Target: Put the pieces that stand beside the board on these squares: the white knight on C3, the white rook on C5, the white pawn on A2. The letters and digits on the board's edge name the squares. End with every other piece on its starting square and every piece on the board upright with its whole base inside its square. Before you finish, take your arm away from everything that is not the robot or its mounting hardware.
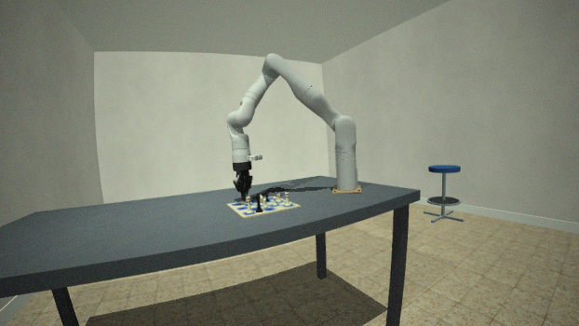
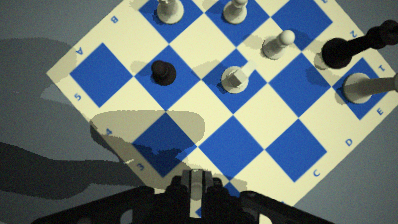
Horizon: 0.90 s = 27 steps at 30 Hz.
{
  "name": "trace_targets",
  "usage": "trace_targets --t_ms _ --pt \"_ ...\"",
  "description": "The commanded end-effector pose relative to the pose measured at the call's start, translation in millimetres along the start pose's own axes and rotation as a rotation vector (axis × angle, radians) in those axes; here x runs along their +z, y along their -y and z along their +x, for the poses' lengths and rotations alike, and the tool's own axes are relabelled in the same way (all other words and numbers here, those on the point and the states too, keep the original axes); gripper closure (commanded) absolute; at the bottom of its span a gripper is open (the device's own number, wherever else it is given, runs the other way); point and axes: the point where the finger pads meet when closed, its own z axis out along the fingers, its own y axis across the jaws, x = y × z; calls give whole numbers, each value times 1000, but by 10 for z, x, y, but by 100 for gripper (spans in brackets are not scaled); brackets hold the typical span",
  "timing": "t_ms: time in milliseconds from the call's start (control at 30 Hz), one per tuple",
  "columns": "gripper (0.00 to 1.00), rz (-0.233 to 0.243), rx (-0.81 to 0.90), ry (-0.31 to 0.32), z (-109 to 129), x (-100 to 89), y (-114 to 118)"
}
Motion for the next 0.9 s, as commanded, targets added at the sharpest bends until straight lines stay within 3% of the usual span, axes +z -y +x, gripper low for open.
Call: trace_targets --t_ms 0,333,367,433,467,533,567,733,767,867 --pt "100 -1 0 2 -5 -7 -3" --pt "100 -1 0 2 -5 -7 -3" --pt "93 -1 0 2 -5 -7 -3" --pt "93 -1 0 2 -5 -7 -3" --pt "87 -1 0 2 -5 -7 -3" --pt "87 -1 0 2 -5 -7 -3" --pt "80 -1 0 2 -5 -7 -3" --pt "73 -1 0 2 -5 -7 -3" --pt "66 -1 0 2 -5 -7 -3" --pt "66 -1 0 2 -5 -7 -3"
